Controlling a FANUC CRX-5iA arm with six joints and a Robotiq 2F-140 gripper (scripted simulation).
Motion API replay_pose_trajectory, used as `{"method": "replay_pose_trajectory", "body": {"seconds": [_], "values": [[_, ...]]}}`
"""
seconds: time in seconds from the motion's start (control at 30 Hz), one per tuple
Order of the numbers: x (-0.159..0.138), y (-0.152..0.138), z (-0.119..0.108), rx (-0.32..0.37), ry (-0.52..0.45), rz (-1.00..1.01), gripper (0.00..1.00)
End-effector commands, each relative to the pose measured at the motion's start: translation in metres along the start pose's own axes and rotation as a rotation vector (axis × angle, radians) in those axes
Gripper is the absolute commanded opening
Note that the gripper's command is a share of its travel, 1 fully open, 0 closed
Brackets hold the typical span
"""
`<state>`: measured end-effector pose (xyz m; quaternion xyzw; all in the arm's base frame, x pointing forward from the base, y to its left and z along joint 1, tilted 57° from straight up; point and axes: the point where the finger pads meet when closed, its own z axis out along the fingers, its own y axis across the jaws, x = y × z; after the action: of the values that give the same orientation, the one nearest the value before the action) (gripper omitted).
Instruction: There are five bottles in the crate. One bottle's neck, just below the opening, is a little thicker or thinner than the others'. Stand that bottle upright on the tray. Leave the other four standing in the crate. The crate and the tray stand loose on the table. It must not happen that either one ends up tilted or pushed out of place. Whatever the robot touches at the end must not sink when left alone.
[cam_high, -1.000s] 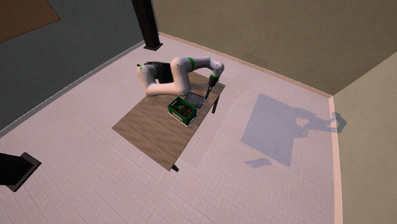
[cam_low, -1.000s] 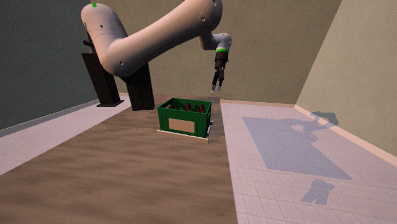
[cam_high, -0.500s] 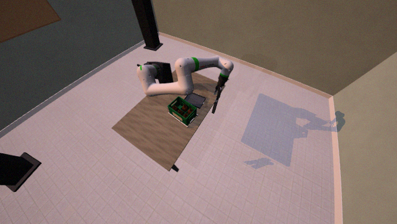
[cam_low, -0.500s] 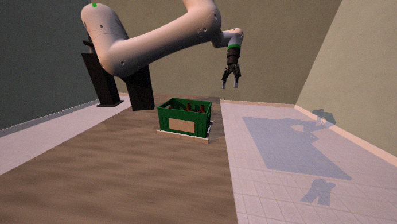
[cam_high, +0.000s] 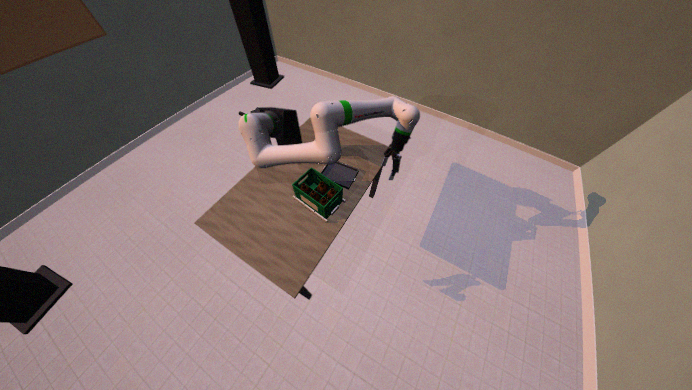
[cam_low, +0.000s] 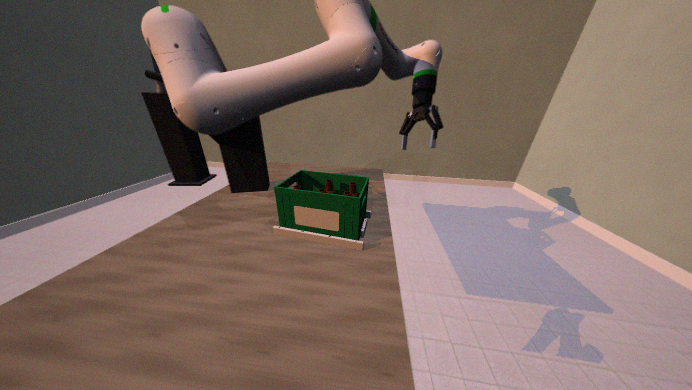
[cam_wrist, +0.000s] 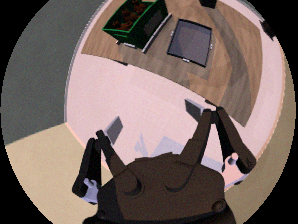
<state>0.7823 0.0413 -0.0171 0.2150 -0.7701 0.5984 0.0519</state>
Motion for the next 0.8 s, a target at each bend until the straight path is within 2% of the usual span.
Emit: {"method": "replay_pose_trajectory", "body": {"seconds": [0.0, 0.13, 0.17, 0.27, 0.3, 0.4, 0.43, 0.77], "values": [[-0.012, -0.013, -0.007, -0.003, 0.008, -0.051, 1.00], [-0.018, -0.023, -0.011, -0.002, 0.001, -0.090, 1.00], [-0.023, -0.033, -0.015, -0.002, -0.005, -0.129, 1.00], [-0.023, -0.033, -0.015, -0.002, -0.005, -0.129, 1.00], [-0.027, -0.044, -0.019, -0.001, -0.011, -0.170, 1.00], [-0.027, -0.044, -0.019, -0.001, -0.011, -0.170, 1.00], [-0.029, -0.054, -0.022, 0.000, -0.016, -0.211, 1.00], [-0.029, -0.064, -0.025, 0.001, -0.020, -0.252, 1.00]]}}
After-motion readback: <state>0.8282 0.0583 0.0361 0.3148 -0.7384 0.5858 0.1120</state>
